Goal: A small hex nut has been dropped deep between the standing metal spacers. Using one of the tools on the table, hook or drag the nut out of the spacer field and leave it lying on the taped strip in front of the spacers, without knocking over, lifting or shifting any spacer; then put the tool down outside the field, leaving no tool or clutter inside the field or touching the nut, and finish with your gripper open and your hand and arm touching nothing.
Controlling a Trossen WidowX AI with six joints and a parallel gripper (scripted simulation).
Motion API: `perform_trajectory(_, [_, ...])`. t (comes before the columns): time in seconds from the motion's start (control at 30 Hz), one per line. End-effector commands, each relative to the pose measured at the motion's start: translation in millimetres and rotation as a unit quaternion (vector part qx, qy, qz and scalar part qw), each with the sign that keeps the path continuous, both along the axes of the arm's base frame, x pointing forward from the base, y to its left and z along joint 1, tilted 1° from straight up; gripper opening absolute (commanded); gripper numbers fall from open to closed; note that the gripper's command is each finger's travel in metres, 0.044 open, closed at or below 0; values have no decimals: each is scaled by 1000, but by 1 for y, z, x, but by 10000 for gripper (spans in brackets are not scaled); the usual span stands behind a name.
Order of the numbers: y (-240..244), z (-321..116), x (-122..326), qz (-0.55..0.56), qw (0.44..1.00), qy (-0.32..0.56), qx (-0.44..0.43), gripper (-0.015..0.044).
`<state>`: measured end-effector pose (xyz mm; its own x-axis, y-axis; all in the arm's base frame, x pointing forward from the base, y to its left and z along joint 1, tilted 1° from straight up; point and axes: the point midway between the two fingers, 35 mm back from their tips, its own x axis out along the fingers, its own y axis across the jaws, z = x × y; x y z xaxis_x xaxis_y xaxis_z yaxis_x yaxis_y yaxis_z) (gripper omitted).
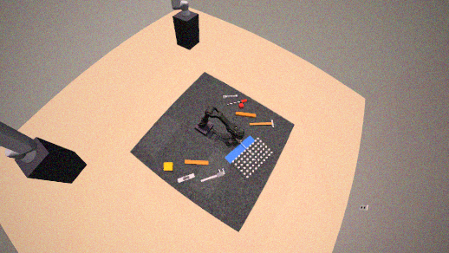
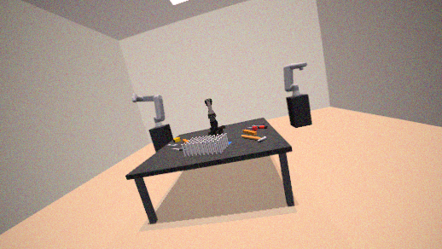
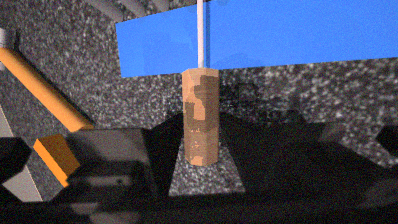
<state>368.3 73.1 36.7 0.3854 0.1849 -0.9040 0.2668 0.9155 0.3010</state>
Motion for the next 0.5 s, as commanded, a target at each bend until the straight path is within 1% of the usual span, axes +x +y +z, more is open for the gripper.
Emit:
perform_trajectory(0.0, [0, 4, 6, 3, 1000, -6, 1, 0])
perform_trajectory(0.47, [-3, 4, 14, 3, 1000, -6, 1, 0])
